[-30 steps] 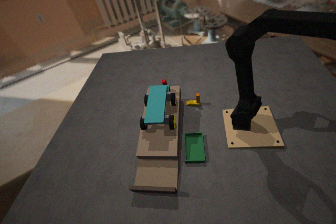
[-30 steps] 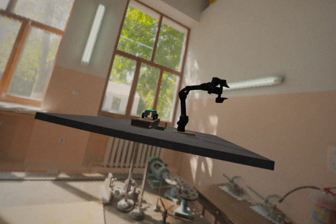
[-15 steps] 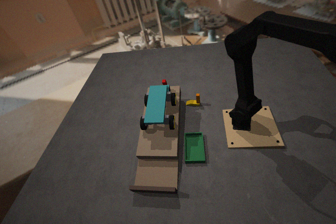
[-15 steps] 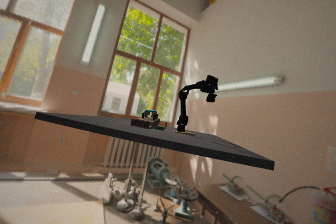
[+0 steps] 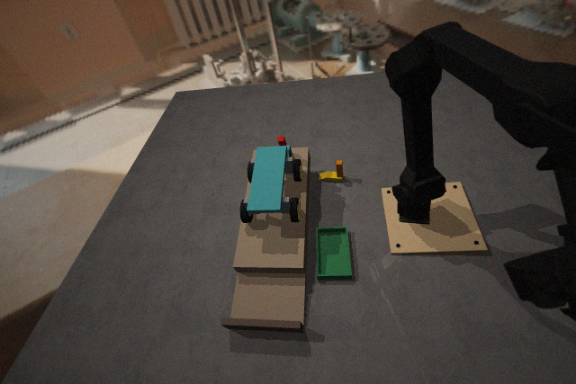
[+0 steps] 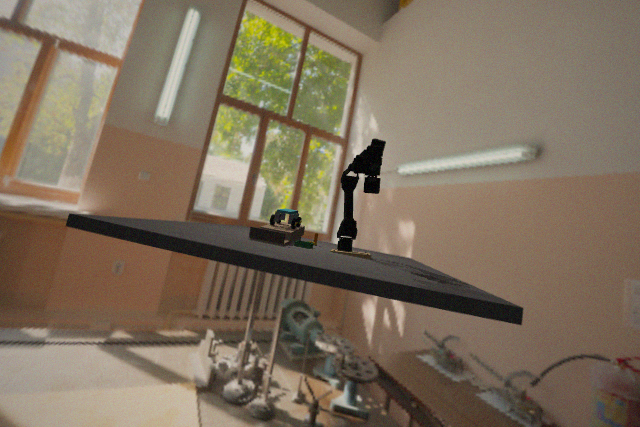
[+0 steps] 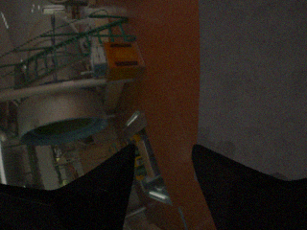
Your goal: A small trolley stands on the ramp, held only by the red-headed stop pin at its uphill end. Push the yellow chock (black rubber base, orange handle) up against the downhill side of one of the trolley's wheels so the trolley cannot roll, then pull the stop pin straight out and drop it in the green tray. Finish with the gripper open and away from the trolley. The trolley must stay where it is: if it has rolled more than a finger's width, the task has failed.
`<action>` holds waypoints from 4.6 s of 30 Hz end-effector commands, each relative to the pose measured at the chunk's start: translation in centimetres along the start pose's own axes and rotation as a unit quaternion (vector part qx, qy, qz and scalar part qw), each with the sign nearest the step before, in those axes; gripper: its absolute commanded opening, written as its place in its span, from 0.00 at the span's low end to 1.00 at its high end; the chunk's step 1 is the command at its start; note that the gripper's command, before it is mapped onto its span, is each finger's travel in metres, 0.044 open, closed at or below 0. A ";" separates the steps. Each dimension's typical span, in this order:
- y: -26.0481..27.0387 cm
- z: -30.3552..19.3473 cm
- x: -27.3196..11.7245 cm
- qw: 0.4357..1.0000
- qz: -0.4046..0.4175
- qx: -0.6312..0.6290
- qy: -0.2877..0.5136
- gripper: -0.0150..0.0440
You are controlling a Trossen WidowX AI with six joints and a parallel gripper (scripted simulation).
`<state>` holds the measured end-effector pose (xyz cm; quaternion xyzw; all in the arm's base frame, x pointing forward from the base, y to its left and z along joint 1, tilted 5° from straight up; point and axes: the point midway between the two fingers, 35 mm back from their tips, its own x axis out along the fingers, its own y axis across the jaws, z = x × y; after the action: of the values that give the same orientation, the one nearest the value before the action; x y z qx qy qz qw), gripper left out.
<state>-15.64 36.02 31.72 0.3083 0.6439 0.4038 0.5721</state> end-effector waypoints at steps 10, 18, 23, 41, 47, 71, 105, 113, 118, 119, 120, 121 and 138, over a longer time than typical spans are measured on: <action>-1.1 10.9 -0.2 0.994 -0.038 0.031 -0.101 0.58; -2.7 17.4 -1.6 0.983 -0.067 0.059 -0.163 0.58; -4.0 21.1 -3.0 0.973 -0.086 0.080 -0.199 0.58; -10.3 31.6 -10.3 0.920 -0.152 0.177 -0.314 0.58; -12.6 34.1 -13.5 0.897 -0.170 0.212 -0.350 0.58; -22.4 37.5 -26.8 0.780 -0.224 0.357 -0.461 0.58; -36.2 25.6 -36.2 0.581 -0.304 0.623 -0.426 0.58; -37.1 25.8 -35.8 0.581 -0.304 0.623 -0.426 0.58; -38.6 26.0 -35.1 0.581 -0.304 0.623 -0.426 0.58; -38.9 26.0 -34.9 0.581 -0.304 0.623 -0.426 0.58; -39.2 26.0 -34.8 0.581 -0.304 0.623 -0.426 0.58; -39.5 26.1 -34.6 0.581 -0.304 0.623 -0.426 0.58; -41.5 26.3 -33.6 0.581 -0.304 0.623 -0.426 0.58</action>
<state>18.22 -8.57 11.95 0.5114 0.4725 -0.4715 0.5412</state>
